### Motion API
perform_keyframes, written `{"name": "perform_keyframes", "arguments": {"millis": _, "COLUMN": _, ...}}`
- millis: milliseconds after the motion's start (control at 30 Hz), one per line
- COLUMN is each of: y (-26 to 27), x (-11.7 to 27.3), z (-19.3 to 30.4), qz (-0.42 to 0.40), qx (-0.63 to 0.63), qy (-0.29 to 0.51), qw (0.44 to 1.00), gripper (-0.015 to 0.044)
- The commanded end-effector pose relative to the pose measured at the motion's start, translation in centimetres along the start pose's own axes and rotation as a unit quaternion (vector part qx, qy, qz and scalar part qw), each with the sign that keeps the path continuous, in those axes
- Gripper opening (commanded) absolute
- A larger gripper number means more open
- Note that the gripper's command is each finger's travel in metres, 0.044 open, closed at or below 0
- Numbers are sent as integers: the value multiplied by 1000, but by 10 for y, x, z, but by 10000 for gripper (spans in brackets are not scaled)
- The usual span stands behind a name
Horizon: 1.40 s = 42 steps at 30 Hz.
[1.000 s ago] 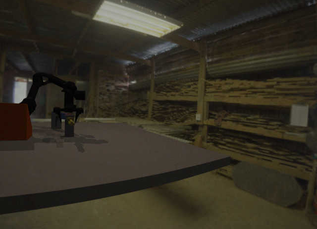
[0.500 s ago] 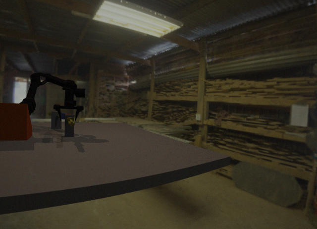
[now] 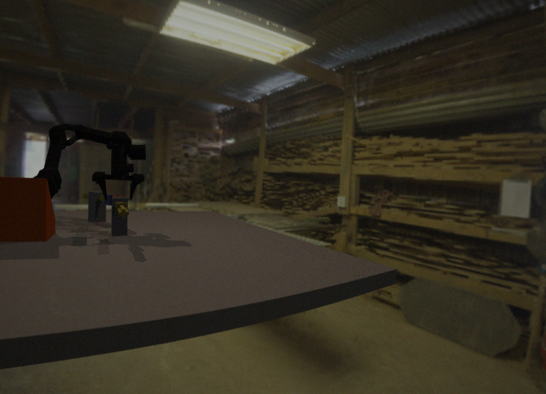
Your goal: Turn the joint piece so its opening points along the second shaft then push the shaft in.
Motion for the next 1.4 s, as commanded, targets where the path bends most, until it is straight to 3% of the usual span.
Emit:
{"name": "perform_keyframes", "arguments": {"millis": 0, "y": 1, "x": 16, "z": -2, "qz": -16, "qx": 54, "qy": 3, "qw": 998, "gripper": 440}}
{"name": "perform_keyframes", "arguments": {"millis": 367, "y": 1, "x": 62, "z": -14, "qz": -53, "qx": 235, "qy": -3, "qw": 971, "gripper": 440}}
{"name": "perform_keyframes", "arguments": {"millis": 800, "y": -7, "x": 112, "z": -24, "qz": -93, "qx": 427, "qy": -32, "qw": 899, "gripper": 440}}
{"name": "perform_keyframes", "arguments": {"millis": 1100, "y": -6, "x": 112, "z": -27, "qz": -90, "qx": 418, "qy": -29, "qw": 904, "gripper": 440}}
{"name": "perform_keyframes", "arguments": {"millis": 1367, "y": -2, "x": 96, "z": -48, "qz": -75, "qx": 310, "qy": 14, "qw": 948, "gripper": 440}}
Point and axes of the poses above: the point midway between the two fingers, 35 mm back from their tips, its own x axis back along the fingers, its own y axis across the jaws, z = x × y, the point moved 1 cm from there along x, back along the fingers, and after that the axes turned 4 degrees about -x, right-handed, at the moved point
